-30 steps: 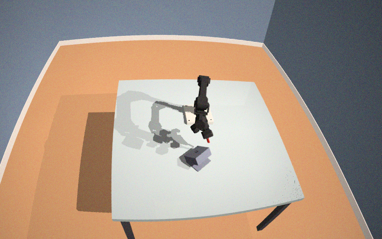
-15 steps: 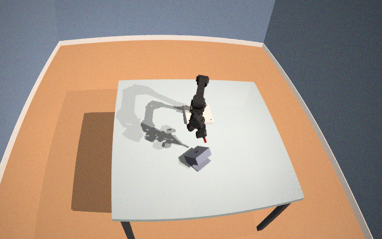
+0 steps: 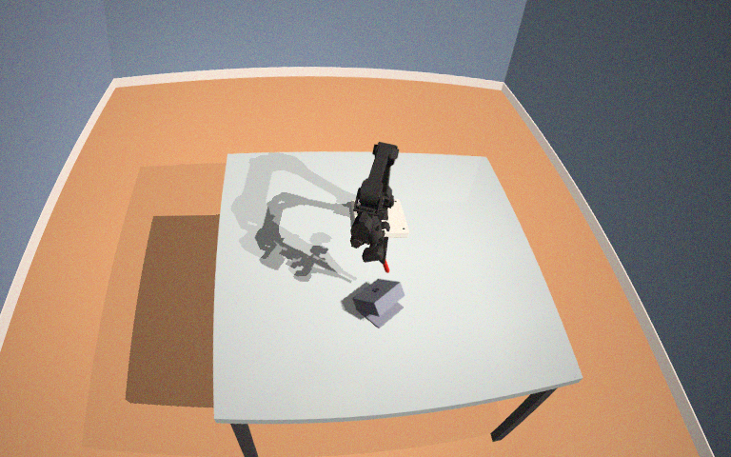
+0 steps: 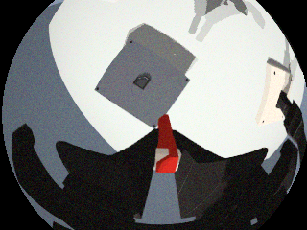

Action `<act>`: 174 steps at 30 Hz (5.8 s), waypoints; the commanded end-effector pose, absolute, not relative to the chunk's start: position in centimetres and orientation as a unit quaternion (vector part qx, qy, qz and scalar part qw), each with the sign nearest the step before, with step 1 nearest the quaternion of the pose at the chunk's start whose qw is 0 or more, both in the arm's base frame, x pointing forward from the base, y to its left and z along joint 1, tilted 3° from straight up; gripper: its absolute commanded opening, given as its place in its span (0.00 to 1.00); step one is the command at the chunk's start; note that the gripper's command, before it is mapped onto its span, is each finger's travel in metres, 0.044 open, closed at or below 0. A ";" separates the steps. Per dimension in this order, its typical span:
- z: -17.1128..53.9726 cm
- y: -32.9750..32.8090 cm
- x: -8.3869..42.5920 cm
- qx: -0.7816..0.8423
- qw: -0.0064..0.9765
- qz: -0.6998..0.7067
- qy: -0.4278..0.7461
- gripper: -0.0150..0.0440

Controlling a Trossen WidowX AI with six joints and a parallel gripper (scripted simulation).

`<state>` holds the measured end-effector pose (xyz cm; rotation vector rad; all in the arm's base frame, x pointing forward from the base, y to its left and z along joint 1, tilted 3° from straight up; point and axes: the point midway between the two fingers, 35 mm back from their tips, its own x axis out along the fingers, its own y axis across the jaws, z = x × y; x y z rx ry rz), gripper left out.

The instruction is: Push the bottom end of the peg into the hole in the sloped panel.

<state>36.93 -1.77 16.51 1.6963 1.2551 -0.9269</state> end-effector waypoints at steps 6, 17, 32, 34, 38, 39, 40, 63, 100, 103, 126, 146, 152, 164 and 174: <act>16.9 -3.1 37.0 0.708 0.364 -0.384 0.468 0.25; 17.3 -4.8 36.9 0.743 0.316 -0.402 0.433 0.25; 17.8 -7.1 36.7 0.785 0.247 -0.421 0.383 0.25; 17.8 -7.3 36.7 0.787 0.242 -0.422 0.379 0.25; 17.5 -7.2 36.9 0.789 0.239 -0.422 0.377 0.25; 17.3 -7.2 37.0 0.790 0.238 -0.423 0.376 0.25; 17.2 -7.2 37.0 0.791 0.236 -0.423 0.375 0.25; 13.8 -6.5 38.6 0.807 0.204 -0.428 0.352 0.25; 11.9 -5.5 39.6 0.810 0.205 -0.425 0.349 0.25; 12.0 -5.6 39.6 0.810 0.206 -0.424 0.350 0.25; 11.6 -5.5 39.3 0.810 0.206 -0.424 0.350 0.25; 11.2 -5.2 39.6 0.810 0.206 -0.424 0.350 0.25; 11.0 -5.2 39.7 0.810 0.206 -0.424 0.350 0.25; 10.7 -5.0 39.9 0.810 0.206 -0.423 0.350 0.25; 10.4 -4.8 40.1 0.810 0.206 -0.423 0.350 0.25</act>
